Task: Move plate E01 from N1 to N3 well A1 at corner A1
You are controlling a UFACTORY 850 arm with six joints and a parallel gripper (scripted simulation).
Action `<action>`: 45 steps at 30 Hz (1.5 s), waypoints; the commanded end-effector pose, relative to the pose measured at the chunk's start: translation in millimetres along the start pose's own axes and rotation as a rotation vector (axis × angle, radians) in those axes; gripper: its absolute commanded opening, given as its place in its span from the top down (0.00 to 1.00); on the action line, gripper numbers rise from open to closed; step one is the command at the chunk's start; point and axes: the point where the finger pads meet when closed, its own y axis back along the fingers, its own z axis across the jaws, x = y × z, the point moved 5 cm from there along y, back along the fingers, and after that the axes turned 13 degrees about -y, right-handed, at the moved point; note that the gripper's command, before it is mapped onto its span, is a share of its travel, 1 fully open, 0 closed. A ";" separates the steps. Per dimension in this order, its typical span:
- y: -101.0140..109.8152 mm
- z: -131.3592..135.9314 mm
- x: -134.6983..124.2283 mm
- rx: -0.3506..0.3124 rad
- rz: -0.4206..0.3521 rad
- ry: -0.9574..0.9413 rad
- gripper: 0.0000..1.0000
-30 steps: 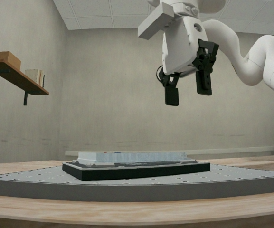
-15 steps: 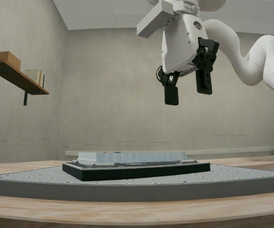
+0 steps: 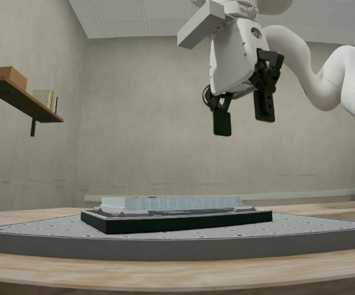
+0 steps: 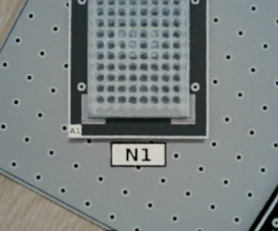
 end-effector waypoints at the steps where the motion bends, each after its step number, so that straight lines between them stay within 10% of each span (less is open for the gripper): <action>1: 0.9 -0.1 0.7 0.001 0.002 -0.001 0.00; 15: 0.9 -2.4 5.2 0.001 0.002 -0.001 0.00; 45: 1.2 -63.9 123.0 0.001 0.002 -0.001 0.00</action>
